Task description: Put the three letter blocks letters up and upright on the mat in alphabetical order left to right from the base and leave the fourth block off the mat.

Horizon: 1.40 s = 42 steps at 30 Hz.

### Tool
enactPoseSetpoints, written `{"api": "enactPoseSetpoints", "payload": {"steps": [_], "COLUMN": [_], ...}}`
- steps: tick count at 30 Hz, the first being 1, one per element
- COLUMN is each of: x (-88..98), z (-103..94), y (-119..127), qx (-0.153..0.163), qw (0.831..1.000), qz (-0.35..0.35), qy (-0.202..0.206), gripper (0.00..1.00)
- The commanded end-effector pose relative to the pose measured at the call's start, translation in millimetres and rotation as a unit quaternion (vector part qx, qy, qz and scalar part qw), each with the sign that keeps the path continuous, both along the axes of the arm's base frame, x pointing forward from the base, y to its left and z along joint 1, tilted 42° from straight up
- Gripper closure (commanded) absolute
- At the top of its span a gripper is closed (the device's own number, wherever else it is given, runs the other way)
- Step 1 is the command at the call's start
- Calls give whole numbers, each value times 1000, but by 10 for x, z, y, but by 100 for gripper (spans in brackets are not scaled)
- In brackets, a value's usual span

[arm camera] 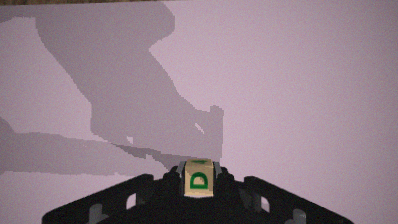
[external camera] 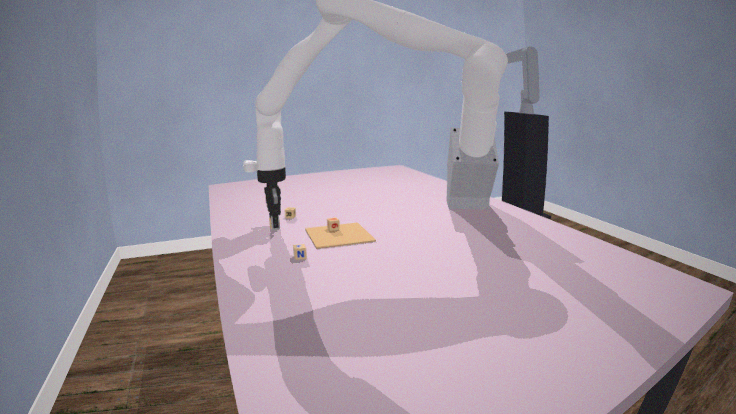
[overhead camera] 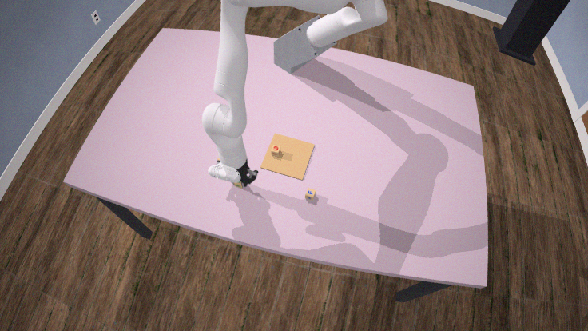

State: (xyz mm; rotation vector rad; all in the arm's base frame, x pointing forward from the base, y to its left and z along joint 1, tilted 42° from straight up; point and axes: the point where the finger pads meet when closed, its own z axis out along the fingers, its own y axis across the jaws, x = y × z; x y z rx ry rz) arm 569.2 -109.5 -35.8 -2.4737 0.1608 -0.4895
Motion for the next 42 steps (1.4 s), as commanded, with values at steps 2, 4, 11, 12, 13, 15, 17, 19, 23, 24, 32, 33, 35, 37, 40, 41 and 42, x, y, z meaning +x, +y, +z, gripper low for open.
{"api": "enactPoseSetpoints", "payload": {"steps": [2, 4, 11, 12, 13, 15, 17, 19, 23, 24, 32, 33, 35, 37, 40, 41, 42], "x": [2, 2, 2, 2, 2, 2, 2, 2, -13, -26, -230, -258, -284, -307, -358, -368, -375], "z": [6, 6, 6, 6, 6, 6, 6, 6, 36, 61, 460, 515, 565, 611, 711, 731, 744], "y": [-7, -7, -7, -7, -7, -7, -7, -7, -29, -47, -336, -375, -412, -445, -517, -531, -541], "qx": [0, 0, 0, 0, 0, 0, 0, 0, 0, 0, 0, 0, 0, 0, 0, 0, 0], "qw": [1000, 1000, 1000, 1000, 1000, 1000, 1000, 1000, 1000, 1000, 1000, 1000, 1000, 1000, 1000, 1000, 1000], "qz": [0, 0, 0, 0, 0, 0, 0, 0, 0, 0, 0, 0, 0, 0, 0, 0, 0], "qy": [0, 0, 0, 0, 0, 0, 0, 0, 0, 0, 0, 0, 0, 0, 0, 0, 0], "gripper": [79, 79, 79, 79, 79, 79, 79, 79, 79, 79, 79, 79, 79, 79, 79, 79, 79]}}
